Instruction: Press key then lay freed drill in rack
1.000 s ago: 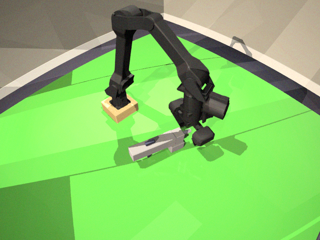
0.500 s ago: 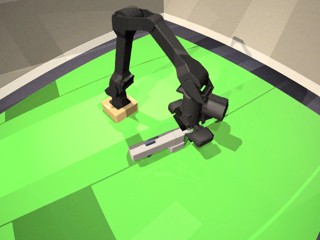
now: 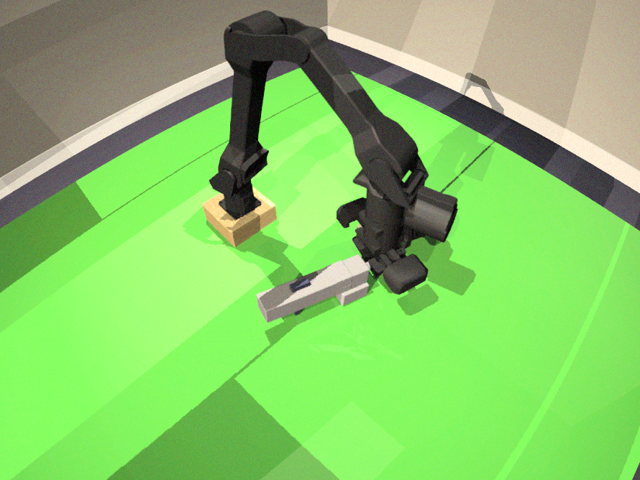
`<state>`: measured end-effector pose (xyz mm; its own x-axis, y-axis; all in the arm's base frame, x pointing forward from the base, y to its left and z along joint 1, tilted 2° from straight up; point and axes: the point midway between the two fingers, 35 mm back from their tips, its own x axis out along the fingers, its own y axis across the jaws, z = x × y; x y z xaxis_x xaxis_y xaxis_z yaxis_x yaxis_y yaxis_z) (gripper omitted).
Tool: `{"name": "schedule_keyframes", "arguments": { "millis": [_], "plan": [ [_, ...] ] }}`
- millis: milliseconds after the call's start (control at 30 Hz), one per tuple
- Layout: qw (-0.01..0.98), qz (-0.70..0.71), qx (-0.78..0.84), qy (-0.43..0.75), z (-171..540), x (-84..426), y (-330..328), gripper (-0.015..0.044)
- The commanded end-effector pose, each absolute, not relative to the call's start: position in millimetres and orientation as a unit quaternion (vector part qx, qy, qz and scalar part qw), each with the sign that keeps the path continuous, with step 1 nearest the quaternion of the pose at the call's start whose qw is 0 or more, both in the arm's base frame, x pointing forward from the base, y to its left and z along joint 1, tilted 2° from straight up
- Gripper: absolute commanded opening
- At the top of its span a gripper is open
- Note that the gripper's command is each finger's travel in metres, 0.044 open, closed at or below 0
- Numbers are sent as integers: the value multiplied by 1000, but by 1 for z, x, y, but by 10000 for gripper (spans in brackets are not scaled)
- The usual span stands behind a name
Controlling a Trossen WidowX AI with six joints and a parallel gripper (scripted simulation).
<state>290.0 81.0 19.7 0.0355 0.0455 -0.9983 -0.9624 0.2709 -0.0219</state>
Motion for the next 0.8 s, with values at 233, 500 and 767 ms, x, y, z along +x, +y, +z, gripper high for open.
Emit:
{"name": "schedule_keyframes", "arguments": {
  "millis": [233, 500, 767],
  "plan": [
    [582, 432, -422, 544, 20, 293, 93, 0],
    [582, 432, -422, 544, 20, 297, 105, 0],
    [582, 432, -422, 544, 20, 300, 115, 0]
  ]
}}
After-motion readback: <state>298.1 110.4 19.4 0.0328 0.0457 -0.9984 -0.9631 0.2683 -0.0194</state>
